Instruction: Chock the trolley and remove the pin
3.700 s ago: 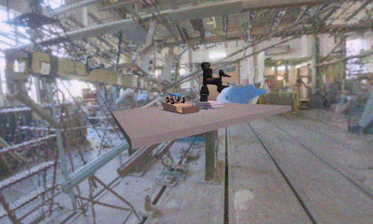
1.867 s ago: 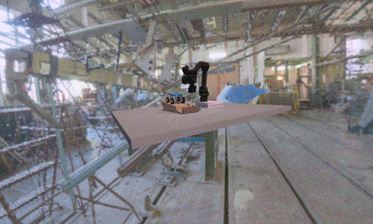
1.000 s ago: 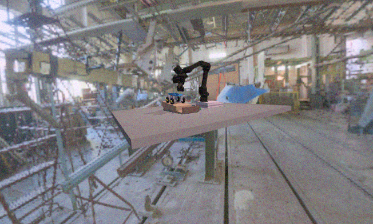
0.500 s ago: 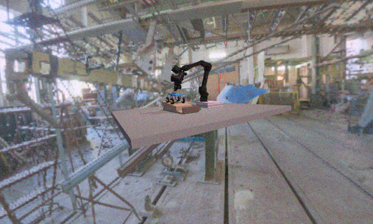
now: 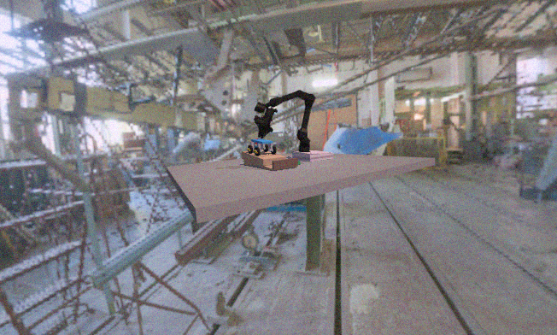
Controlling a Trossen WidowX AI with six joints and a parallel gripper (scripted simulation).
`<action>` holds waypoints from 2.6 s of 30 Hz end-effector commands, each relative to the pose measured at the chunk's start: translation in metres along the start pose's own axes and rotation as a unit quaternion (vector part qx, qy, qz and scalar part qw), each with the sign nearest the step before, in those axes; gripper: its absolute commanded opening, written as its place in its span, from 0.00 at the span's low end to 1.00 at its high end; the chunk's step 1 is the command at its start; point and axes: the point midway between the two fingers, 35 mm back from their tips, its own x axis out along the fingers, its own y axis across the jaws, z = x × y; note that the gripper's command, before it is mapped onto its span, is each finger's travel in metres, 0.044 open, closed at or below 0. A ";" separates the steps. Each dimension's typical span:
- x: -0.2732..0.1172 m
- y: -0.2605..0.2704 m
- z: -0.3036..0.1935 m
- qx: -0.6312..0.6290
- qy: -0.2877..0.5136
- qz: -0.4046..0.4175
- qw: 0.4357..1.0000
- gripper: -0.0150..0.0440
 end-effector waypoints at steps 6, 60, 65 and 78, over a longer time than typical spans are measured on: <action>0.007 -0.086 -0.030 0.080 0.128 -0.132 0.980 0.58; 0.075 -0.120 -0.064 0.094 0.155 -0.152 0.972 0.58; 0.081 -0.121 -0.066 0.094 0.155 -0.152 0.972 0.58; 0.096 -0.126 -0.072 0.094 0.155 -0.152 0.972 0.58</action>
